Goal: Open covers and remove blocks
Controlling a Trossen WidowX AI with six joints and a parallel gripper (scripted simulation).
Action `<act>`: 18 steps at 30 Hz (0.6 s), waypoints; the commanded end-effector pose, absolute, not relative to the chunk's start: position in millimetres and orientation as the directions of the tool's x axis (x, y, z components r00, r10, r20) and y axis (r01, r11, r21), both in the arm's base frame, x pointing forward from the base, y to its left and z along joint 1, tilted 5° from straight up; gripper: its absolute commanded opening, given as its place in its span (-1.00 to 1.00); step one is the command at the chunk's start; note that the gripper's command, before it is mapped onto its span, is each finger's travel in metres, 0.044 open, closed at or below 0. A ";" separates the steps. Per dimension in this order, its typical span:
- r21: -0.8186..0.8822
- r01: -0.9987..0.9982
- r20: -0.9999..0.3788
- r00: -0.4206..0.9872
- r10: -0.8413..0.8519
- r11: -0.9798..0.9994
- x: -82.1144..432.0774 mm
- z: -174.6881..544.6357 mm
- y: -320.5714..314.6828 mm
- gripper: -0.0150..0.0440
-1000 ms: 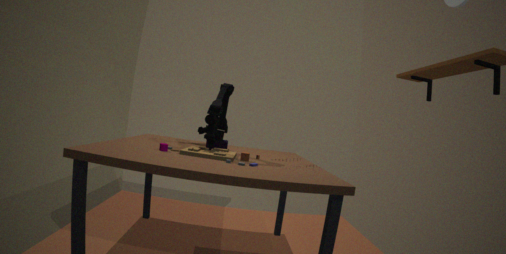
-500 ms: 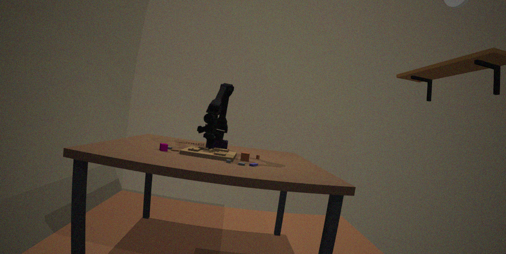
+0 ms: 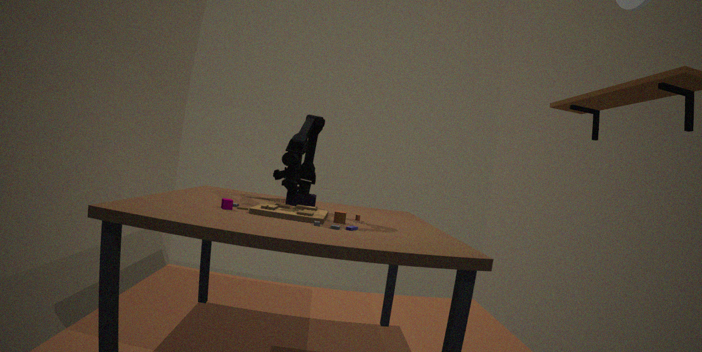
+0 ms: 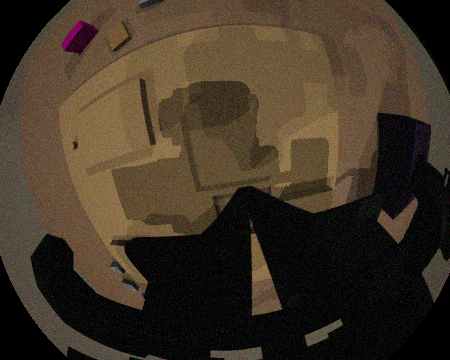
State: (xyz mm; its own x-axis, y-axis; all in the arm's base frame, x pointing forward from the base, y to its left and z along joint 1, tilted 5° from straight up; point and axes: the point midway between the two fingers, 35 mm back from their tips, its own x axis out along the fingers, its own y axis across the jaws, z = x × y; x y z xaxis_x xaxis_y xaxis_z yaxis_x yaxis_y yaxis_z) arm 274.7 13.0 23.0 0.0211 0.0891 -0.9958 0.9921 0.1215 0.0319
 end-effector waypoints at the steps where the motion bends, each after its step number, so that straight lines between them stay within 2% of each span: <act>1: 0.041 0.991 -0.996 0.031 0.085 0.124 276.9 31.3 11.0 -0.49; 14: 0.041 0.991 -0.996 0.031 0.084 0.124 275.4 47.8 7.5 -0.49; 18: 0.032 0.992 -0.996 0.022 0.089 0.122 261.1 45.3 14.5 -0.49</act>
State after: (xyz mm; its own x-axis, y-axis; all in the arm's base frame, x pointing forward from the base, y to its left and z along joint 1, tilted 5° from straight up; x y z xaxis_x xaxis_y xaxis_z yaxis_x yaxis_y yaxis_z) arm 272.5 10.2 43.5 0.0281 0.0890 -0.9956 0.9917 0.1229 0.0389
